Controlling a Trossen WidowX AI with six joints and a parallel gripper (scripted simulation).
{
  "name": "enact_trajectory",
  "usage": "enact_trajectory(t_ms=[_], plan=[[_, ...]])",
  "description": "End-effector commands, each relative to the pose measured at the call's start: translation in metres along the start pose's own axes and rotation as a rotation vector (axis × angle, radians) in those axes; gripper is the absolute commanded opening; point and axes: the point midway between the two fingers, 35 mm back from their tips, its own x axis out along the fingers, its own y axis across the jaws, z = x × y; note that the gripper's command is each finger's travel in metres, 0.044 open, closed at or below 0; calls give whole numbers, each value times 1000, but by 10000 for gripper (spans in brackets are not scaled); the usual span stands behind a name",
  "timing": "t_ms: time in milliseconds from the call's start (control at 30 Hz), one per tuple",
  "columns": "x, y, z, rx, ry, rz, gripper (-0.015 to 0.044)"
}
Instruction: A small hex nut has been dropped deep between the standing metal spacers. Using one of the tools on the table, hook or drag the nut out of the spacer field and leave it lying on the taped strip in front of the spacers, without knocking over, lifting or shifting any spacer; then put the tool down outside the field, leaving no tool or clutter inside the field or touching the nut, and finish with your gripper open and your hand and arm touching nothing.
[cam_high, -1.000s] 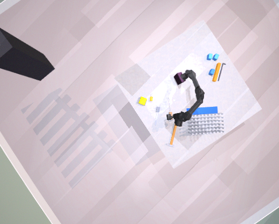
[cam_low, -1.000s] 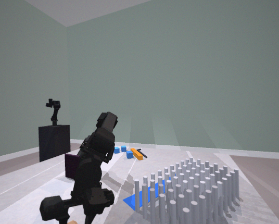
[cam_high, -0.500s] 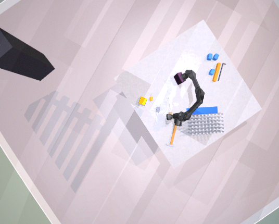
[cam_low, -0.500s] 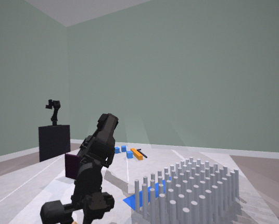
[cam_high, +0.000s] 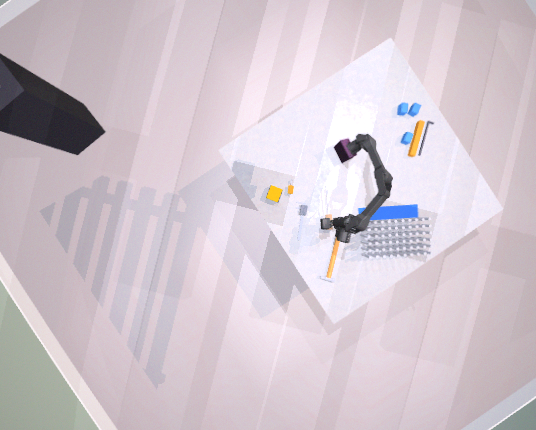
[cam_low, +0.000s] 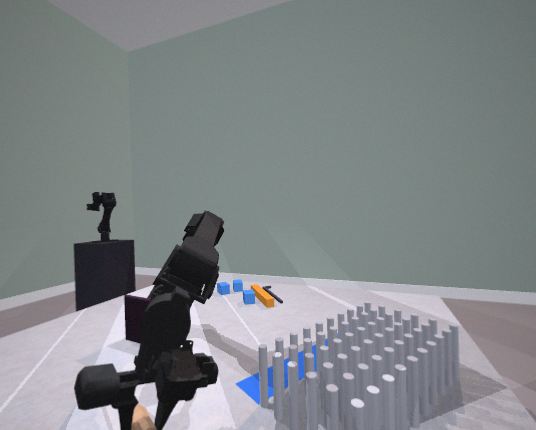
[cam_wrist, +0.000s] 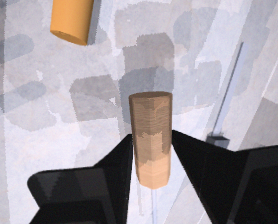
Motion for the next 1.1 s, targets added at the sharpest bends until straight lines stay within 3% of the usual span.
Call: enact_trajectory(t_ms=[0, 1067], plan=[[-28, -6, 2, -22, -15, -3, 0], [-27, 4, -32, -446, -119, 6, 0]])
